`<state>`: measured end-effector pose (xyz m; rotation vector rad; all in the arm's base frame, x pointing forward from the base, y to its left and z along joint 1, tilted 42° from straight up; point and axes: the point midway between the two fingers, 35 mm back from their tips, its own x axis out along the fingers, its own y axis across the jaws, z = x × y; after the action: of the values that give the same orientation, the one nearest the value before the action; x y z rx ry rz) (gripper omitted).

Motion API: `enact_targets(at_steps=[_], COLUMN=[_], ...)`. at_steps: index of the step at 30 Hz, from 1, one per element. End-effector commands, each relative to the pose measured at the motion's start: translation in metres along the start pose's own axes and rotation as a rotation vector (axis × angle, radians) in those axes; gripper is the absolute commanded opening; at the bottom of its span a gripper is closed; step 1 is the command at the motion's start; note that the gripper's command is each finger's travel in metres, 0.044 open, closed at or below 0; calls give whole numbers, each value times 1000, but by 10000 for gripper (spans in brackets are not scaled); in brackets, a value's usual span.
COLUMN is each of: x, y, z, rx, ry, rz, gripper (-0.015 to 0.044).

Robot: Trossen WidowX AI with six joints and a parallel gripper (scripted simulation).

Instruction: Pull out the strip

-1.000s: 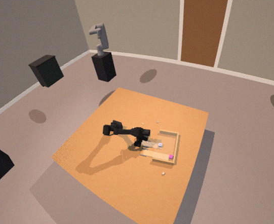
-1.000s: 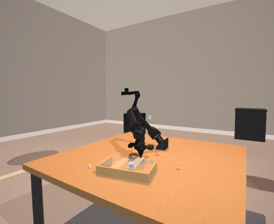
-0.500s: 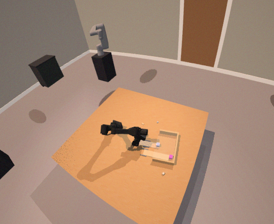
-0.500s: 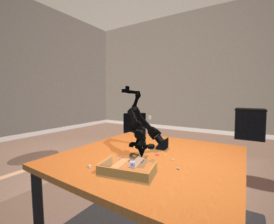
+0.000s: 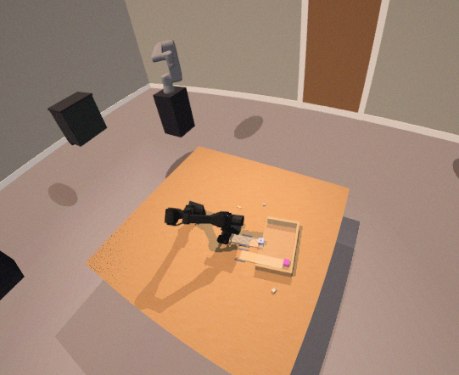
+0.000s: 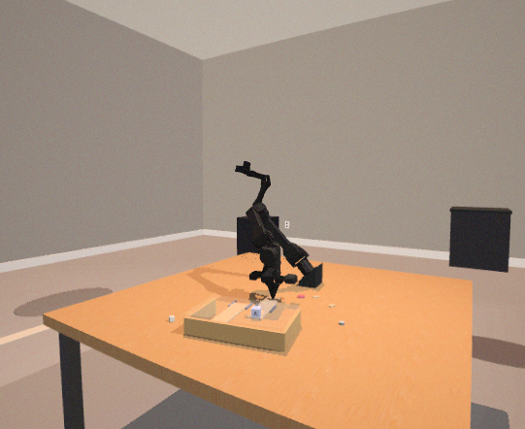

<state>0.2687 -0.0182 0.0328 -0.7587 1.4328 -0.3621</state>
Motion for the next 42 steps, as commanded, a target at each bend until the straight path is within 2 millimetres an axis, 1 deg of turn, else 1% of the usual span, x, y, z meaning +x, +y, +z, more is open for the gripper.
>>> enact_targets(at_steps=[1, 25, 42], x=[6, 5, 5], y=[2, 2, 2], z=[-14, -49, -49], rx=[-11, -12, -12], ry=[28, 30, 30], rz=[-3, -3, -3], gripper=[0, 0, 0])
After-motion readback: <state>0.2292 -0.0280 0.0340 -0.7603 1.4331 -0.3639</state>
